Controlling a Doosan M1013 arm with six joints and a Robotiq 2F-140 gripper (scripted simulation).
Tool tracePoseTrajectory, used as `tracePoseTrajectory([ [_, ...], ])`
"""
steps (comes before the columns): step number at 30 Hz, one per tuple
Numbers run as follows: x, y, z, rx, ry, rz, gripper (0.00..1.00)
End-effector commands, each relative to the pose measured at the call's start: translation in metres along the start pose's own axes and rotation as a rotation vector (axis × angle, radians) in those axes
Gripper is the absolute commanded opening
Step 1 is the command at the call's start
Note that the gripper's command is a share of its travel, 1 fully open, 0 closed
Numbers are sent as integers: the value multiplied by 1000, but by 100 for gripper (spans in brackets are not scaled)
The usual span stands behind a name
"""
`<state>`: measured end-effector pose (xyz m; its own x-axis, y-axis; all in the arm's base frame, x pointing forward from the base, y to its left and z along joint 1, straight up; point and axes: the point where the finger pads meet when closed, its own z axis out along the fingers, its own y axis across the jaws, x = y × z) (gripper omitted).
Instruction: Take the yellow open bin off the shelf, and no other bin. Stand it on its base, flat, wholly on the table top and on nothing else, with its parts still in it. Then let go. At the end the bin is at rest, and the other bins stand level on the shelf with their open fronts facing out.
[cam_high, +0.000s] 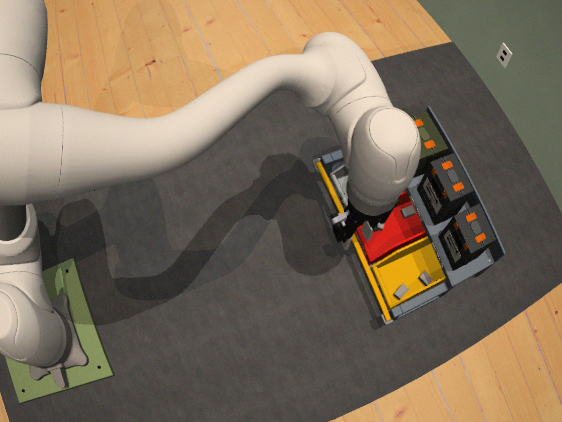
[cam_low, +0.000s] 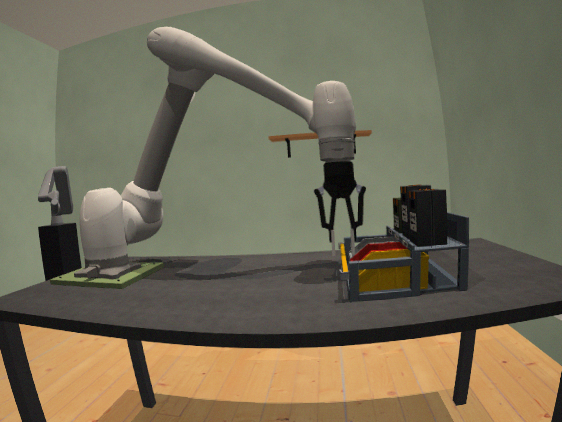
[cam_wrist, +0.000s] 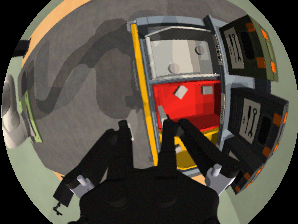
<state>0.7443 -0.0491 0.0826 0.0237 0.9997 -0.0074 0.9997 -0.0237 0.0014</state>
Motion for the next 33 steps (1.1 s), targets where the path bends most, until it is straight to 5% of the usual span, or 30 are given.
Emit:
tracePoseTrajectory([
  [1,0,0,0,0,0,0,28],
  [33,0,0,-9,0,0,0,28],
])
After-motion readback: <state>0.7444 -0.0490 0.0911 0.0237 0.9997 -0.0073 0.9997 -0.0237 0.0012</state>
